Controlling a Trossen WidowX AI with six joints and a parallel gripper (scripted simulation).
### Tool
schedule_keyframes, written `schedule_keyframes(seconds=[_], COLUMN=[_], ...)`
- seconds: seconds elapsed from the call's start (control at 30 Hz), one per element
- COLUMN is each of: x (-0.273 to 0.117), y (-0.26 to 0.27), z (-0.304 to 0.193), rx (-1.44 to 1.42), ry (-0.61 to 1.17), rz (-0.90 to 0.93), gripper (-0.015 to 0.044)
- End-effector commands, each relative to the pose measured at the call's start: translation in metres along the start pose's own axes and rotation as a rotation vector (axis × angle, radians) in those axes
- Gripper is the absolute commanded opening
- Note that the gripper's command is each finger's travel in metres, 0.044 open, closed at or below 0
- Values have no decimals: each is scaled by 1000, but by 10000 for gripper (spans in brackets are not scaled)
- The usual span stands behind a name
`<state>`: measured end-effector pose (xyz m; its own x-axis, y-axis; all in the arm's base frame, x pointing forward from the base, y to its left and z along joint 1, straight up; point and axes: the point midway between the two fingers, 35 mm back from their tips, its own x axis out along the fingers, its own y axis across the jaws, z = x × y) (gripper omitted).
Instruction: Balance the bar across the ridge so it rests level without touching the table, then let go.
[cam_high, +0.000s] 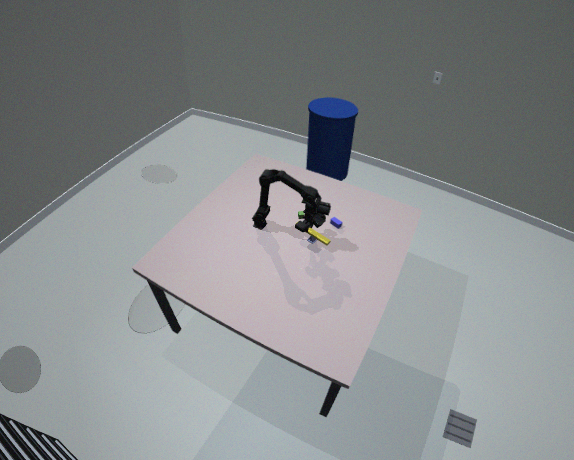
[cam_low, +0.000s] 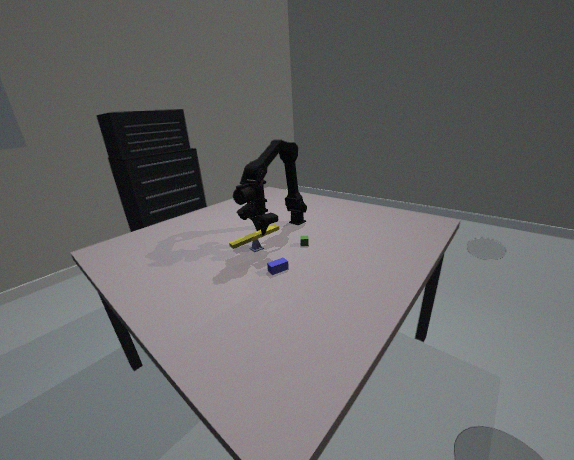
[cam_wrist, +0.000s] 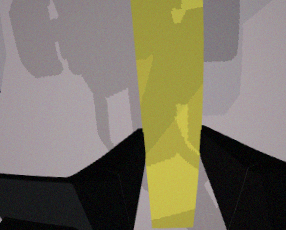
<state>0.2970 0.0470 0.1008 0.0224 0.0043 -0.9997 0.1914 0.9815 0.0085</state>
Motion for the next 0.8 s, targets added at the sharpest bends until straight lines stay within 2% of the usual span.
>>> schedule_keyframes(seconds=[0.0, 0.77], x=[1, 3], y=[0, 0], z=[0, 0], rx=[4, 4], ry=[-1, -1], rz=[0, 0], gripper=[0, 0])
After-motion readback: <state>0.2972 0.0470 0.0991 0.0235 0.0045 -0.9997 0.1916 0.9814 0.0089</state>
